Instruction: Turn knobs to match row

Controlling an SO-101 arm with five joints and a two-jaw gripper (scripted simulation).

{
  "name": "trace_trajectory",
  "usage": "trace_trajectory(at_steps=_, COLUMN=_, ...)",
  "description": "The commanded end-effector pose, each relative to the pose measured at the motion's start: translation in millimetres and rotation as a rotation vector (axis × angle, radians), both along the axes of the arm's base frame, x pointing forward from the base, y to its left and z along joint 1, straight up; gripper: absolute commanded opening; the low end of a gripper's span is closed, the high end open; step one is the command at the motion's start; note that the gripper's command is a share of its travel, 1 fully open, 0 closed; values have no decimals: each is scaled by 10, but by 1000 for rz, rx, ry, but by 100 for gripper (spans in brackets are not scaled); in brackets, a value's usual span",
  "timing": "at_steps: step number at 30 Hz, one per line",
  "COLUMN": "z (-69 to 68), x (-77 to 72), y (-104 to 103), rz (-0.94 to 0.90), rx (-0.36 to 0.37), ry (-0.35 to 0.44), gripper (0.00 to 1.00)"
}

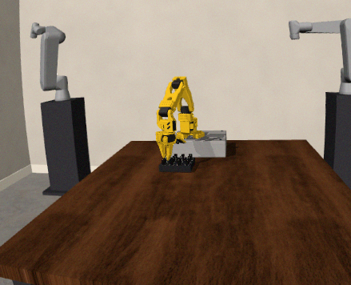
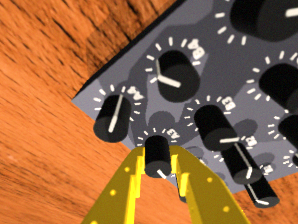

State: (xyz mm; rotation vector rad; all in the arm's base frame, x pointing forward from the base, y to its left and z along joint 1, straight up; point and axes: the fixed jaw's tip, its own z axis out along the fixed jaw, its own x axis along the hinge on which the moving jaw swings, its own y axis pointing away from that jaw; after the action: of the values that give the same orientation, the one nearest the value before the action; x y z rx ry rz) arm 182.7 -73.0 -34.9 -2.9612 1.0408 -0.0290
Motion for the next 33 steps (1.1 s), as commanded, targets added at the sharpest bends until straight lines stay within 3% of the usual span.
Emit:
trace_trajectory(at_steps=1, z=-33, x=-45, y=12, rz=70, rx=4, ry=20, gripper=1)
trace_trajectory(at_steps=33, z=-33, x=-41, y=9, rz=157, rx=3, ry=20, gripper=1)
